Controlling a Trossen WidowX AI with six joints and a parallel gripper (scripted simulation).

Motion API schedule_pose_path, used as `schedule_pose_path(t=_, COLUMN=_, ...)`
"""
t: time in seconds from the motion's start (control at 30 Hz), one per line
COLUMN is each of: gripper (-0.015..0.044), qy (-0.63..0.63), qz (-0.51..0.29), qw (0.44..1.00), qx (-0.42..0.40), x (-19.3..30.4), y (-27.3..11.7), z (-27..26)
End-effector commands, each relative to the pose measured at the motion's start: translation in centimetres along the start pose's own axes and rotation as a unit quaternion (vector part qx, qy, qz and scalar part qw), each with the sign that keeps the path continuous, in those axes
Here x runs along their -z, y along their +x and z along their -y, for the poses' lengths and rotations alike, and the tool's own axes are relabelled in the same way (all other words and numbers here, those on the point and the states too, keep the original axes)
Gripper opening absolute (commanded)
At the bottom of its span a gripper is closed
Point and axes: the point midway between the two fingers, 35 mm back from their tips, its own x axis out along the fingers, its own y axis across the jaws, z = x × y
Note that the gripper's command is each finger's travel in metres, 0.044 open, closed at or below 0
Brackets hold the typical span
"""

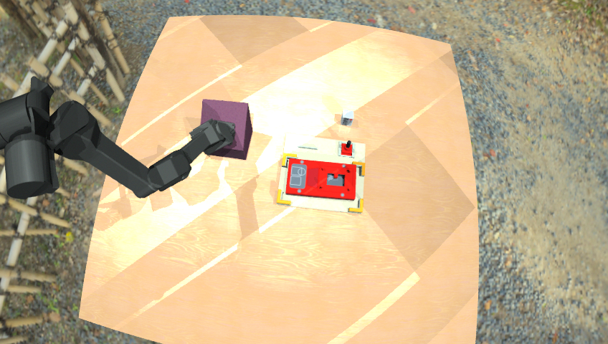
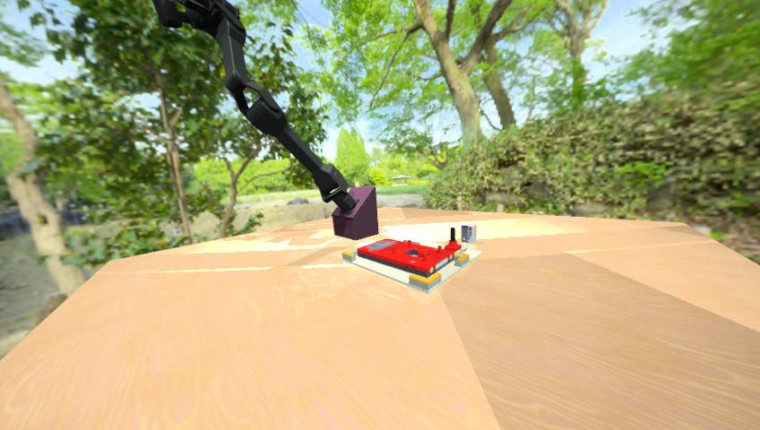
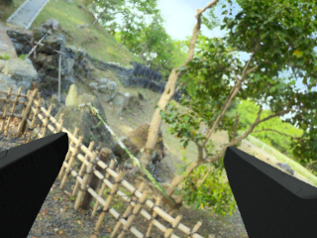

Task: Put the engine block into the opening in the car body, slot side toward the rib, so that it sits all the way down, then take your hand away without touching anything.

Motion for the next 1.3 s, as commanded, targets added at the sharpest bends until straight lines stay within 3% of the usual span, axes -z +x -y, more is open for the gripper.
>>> schedule_pose_path(t=0.0, gripper=0.0440, qy=-0.021, qz=0.020, qw=0.999, qx=0.038, x=-0.8, y=-1.0, z=2.5)
schedule_pose_path(t=0.57, gripper=0.0440, qy=-0.038, qz=0.091, qw=0.969, qx=0.226, x=-3.5, y=-7.8, z=15.9)
schedule_pose_path(t=1.27, gripper=0.0440, qy=-0.052, qz=0.136, qw=0.863, qx=0.483, x=-4.7, y=-24.0, z=28.8)
